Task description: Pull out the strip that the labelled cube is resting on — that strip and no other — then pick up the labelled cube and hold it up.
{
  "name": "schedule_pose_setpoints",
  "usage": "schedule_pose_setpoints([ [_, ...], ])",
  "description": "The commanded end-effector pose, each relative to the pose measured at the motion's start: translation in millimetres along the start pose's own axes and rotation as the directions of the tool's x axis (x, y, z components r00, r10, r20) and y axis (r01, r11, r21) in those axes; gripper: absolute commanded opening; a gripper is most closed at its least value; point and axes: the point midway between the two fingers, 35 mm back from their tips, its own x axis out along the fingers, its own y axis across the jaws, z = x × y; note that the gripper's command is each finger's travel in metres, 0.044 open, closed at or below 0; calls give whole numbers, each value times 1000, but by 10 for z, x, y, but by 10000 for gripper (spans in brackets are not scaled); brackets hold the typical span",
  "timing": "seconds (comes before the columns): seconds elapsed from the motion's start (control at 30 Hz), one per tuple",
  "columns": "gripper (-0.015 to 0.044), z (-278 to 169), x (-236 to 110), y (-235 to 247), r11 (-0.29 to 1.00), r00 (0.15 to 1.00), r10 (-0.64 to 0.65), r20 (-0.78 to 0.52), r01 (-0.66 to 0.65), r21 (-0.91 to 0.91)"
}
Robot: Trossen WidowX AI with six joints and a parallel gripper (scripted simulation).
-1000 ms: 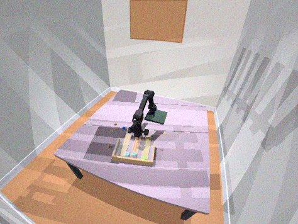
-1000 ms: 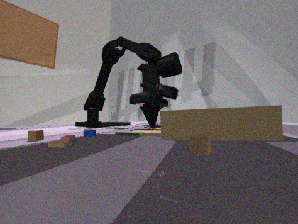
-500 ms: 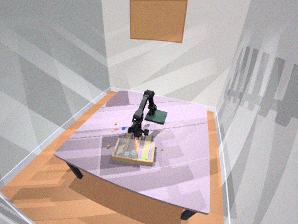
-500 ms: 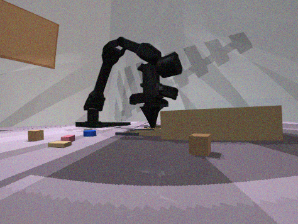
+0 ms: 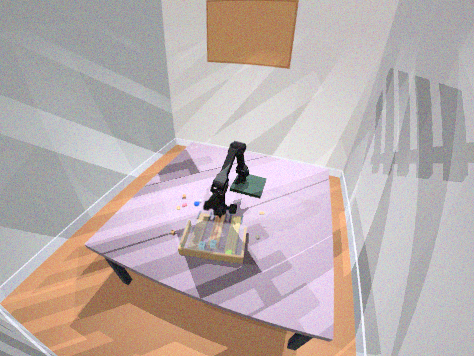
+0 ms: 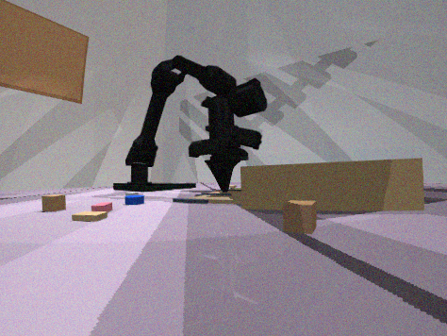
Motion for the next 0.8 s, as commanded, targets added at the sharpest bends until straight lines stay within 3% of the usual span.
schedule_pose_setpoints([
  [0.0, 0, -132, 57, 8, 1000, 1000, 2, -24, -2, -5],
  [0.77, 0, -476, 68, 2, 1000, 1000, 2, -27, -2, -5],
])
